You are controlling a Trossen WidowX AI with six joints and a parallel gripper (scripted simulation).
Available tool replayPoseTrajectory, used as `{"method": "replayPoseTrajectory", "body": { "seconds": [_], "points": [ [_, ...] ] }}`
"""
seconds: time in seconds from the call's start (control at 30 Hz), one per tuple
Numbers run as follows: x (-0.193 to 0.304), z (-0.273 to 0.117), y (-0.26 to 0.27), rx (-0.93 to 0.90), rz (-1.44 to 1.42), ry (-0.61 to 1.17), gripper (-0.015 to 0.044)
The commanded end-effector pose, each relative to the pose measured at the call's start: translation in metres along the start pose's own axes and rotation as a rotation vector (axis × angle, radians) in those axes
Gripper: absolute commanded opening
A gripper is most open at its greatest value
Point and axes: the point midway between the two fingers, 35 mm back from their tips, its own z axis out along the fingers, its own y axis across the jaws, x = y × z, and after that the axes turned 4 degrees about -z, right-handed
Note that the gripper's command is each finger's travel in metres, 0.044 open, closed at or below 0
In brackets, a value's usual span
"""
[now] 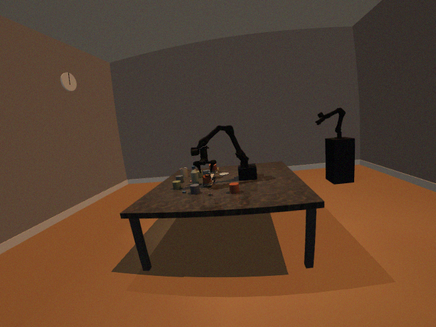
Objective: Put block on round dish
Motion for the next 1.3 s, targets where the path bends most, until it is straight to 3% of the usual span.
{"method": "replayPoseTrajectory", "body": {
  "seconds": [0.0,1.27],
  "points": [
    [0.001,0.01,0.003,-0.017,-0.008,0.003,0.044],
    [0.001,0.067,0.004,-0.017,-0.008,0.004,0.044]
  ]
}}
